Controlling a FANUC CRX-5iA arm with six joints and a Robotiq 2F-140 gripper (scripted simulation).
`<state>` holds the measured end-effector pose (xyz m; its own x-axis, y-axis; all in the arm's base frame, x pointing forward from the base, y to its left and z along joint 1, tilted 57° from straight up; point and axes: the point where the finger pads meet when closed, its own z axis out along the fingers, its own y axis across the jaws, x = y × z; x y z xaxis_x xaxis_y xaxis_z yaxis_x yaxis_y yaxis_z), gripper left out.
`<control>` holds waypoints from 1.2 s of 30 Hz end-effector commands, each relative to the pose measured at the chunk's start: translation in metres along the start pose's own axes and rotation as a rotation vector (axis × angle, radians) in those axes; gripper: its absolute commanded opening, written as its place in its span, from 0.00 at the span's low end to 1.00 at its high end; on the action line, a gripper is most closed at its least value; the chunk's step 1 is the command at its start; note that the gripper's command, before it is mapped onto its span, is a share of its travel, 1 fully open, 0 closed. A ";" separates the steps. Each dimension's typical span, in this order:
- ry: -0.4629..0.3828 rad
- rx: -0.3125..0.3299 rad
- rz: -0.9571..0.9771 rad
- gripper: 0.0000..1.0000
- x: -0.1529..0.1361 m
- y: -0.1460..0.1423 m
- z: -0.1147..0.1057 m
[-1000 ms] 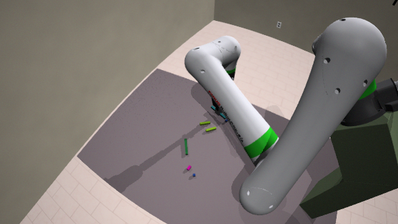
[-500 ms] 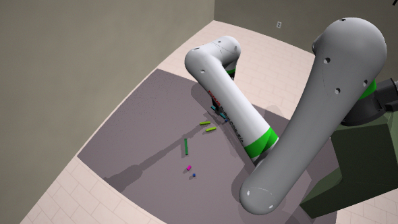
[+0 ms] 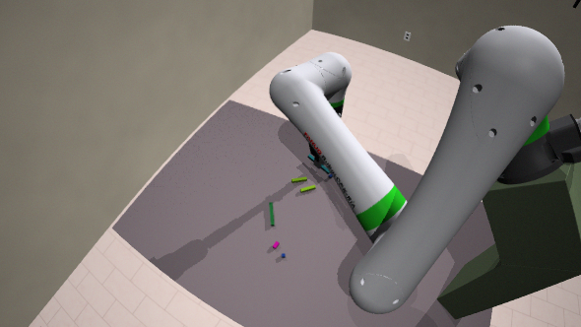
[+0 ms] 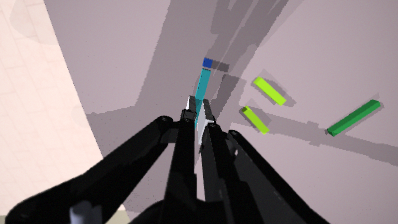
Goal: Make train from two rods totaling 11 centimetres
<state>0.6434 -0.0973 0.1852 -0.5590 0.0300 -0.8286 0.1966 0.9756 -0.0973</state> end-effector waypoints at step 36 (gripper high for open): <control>0.000 0.000 0.000 0.03 0.000 0.000 0.012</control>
<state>0.6530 -0.0999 0.1787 -0.5590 0.0300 -0.8286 0.1966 0.9756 -0.0973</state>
